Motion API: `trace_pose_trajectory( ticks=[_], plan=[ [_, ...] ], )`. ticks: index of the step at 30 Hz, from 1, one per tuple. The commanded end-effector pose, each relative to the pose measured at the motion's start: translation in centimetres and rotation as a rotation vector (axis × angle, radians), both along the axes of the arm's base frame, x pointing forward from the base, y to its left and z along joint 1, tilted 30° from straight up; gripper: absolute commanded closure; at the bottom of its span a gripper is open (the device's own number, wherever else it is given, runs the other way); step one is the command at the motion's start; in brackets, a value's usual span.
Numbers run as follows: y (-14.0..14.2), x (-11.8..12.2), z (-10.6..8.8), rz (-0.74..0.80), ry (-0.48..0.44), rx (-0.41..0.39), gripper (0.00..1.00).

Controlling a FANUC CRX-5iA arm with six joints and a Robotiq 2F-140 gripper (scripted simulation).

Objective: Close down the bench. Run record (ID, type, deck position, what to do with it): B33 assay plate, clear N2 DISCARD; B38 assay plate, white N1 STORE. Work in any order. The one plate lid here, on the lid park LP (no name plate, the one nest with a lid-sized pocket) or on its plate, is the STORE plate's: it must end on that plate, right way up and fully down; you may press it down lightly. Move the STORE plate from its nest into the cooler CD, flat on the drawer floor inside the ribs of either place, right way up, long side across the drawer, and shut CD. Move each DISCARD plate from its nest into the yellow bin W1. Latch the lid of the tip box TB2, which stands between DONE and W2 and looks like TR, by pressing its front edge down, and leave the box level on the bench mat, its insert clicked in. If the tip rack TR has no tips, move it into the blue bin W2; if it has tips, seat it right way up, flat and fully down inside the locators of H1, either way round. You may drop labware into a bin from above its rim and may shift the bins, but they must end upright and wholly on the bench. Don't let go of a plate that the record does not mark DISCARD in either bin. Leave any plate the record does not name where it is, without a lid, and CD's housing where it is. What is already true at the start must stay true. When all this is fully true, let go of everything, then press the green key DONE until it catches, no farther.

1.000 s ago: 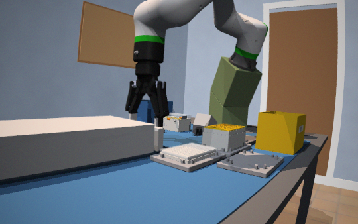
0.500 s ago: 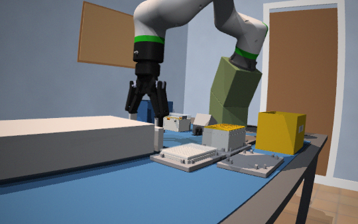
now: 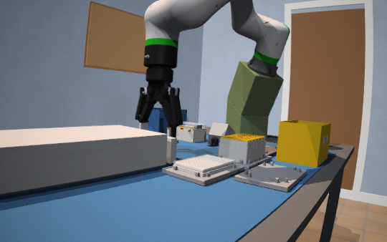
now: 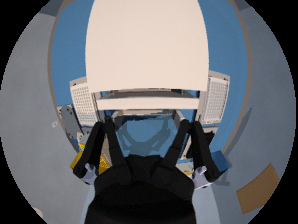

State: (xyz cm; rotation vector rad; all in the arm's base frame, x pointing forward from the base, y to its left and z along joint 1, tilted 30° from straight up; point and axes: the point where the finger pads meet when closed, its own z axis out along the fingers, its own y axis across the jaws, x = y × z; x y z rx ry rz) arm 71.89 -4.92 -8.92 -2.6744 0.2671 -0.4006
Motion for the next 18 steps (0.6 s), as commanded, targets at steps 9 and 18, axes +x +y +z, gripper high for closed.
trace_pose_trajectory(
  ticks=[9, 18],
  plan=[
    [-0.01, 0.02, 0.01, 0.0, 0.0, 0.0, 1.0],
    [0.08, -0.35, -0.08, 0.0, 0.0, 0.0, 1.0]
  ],
)
